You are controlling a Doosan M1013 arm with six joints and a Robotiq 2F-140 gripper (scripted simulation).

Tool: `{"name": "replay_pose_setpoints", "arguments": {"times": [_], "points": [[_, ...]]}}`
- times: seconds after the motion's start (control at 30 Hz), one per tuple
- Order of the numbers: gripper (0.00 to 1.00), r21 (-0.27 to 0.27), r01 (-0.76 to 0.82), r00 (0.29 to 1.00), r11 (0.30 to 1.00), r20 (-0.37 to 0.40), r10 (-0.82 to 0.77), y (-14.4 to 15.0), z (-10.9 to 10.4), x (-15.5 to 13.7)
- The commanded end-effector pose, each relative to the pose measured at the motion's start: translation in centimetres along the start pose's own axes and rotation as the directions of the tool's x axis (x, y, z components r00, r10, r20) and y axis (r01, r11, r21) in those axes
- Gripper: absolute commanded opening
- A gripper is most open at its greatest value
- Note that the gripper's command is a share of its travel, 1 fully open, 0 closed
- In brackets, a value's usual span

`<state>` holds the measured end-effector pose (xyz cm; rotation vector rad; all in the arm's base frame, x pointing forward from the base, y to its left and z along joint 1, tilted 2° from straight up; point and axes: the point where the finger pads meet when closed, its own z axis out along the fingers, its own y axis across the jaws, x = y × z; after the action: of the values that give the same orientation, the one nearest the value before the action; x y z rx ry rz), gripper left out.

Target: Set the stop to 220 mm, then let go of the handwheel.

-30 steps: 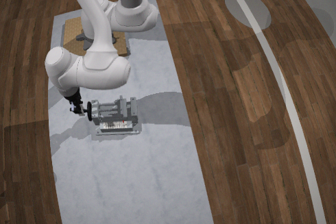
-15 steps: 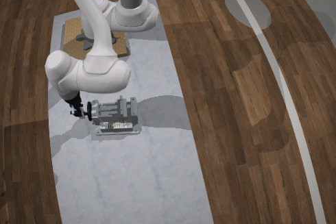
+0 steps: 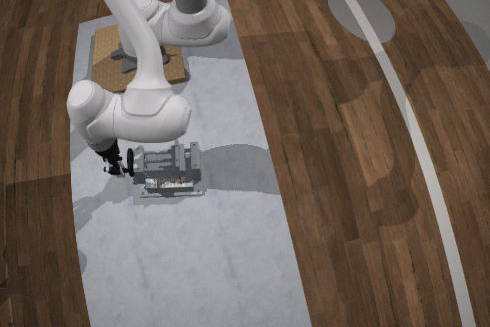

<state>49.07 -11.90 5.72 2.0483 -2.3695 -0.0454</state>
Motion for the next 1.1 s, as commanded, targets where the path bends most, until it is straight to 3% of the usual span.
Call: {"name": "replay_pose_setpoints", "arguments": {"times": [0.0, 0.4, 1.07], "points": [[0.04, 0.000, 0.000, 1.000, 1.000, 0.000, 0.000, -0.1, 0.6, 0.0], [0.04, 0.000, 0.000, 1.000, 1.000, 0.000, 0.000, 0.8, 3.0, 0.0], [0.04, 0.000, 0.000, 1.000, 1.000, 0.000, 0.000, 4.0, 3.7, 0.0]]}}
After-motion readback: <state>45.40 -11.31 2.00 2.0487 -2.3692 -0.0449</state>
